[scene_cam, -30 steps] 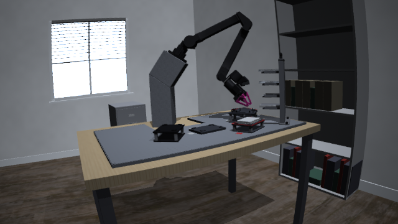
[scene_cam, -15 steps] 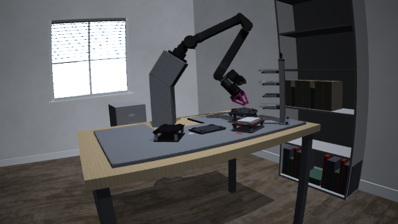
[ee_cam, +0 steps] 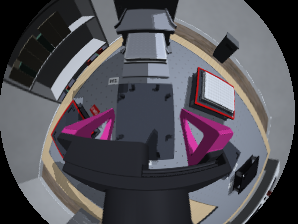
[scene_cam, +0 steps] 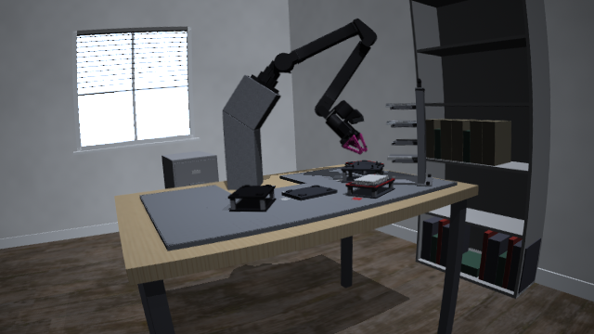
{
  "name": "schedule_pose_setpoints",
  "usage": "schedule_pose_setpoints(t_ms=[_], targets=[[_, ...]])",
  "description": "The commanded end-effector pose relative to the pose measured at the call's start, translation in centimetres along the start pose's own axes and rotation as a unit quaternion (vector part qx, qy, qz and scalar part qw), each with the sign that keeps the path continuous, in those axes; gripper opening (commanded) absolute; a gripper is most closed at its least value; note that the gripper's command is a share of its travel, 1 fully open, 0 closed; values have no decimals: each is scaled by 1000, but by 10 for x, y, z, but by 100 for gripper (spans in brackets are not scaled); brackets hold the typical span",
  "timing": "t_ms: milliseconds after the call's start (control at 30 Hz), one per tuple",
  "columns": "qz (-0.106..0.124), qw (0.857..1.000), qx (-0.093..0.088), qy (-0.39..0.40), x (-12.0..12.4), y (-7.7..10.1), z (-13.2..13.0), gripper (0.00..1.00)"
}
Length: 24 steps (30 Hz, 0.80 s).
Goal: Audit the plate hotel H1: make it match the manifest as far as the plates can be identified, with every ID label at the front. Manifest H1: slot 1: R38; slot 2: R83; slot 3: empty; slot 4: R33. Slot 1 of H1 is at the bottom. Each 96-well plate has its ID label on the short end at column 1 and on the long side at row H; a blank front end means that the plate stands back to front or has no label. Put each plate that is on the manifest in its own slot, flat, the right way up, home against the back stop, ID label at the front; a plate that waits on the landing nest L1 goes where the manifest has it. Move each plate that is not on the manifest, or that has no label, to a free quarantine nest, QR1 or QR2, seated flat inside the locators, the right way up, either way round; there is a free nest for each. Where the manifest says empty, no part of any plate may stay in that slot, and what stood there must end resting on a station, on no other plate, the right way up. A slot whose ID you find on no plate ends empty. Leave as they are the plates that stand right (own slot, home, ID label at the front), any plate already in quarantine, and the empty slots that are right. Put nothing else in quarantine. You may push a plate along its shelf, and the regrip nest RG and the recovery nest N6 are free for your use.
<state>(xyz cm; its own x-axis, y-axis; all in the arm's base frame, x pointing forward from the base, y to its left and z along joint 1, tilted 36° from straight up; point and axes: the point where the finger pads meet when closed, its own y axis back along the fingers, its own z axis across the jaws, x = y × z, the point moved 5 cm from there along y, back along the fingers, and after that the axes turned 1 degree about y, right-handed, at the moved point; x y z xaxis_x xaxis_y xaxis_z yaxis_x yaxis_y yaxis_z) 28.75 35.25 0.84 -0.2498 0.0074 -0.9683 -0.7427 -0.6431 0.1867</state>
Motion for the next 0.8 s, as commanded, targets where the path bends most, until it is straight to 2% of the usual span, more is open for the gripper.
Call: schedule_pose_setpoints(t_ms=[0, 267, 367, 700, 767], targets=[[-11, 1000, -9, -9, -9, 16, 7, 100], [-10, 1000, -9, -9, -7, 30, 6, 100], [-13, 1000, -10, -10, -8, 29, 7, 100], [-9, 1000, -9, -9, -8, 50, 6, 100], [6, 1000, -6, -5, -6, 54, 4, 100]])
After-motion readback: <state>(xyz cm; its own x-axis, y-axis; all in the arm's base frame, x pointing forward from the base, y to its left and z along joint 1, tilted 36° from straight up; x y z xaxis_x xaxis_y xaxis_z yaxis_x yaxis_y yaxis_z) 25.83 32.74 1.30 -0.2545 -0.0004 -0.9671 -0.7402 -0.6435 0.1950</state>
